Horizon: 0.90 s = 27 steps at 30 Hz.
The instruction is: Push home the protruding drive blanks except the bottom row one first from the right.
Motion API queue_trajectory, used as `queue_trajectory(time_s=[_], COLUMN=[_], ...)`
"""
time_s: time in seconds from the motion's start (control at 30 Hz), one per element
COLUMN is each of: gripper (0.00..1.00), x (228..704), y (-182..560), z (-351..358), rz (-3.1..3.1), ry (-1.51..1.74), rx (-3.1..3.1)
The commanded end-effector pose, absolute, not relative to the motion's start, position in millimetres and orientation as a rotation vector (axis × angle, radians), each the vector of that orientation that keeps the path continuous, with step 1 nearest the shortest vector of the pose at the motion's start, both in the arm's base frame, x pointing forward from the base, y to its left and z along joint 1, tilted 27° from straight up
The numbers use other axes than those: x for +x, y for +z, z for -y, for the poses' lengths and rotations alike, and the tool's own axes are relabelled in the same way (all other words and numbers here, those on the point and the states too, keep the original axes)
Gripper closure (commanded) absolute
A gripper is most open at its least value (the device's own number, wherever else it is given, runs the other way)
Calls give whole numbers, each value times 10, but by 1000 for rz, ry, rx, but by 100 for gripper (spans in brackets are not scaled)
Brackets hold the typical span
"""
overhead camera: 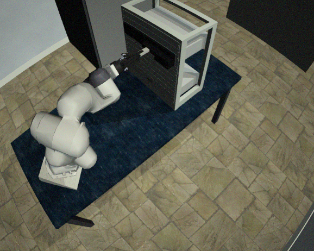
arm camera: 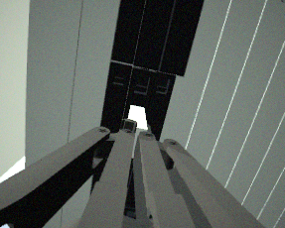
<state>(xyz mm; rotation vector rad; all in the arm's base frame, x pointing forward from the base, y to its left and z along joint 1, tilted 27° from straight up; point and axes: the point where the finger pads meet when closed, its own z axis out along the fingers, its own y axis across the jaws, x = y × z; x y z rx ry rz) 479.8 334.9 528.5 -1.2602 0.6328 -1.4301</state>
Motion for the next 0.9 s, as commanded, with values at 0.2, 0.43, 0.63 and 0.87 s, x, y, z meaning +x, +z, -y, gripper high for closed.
queue_trajectory(time_s=[0.2,0.43,0.63,0.87], gripper=[100,100,100,100], x=[4893,4905,4910,4993], y=[5312,5316,5318,5345], z=[-3366,-3369,-3371,-3393], rz=[-633,-633,-633,-633], ry=[-1432,-1432,-1432,-1432], rx=[-1262,-1262,-1262,-1262])
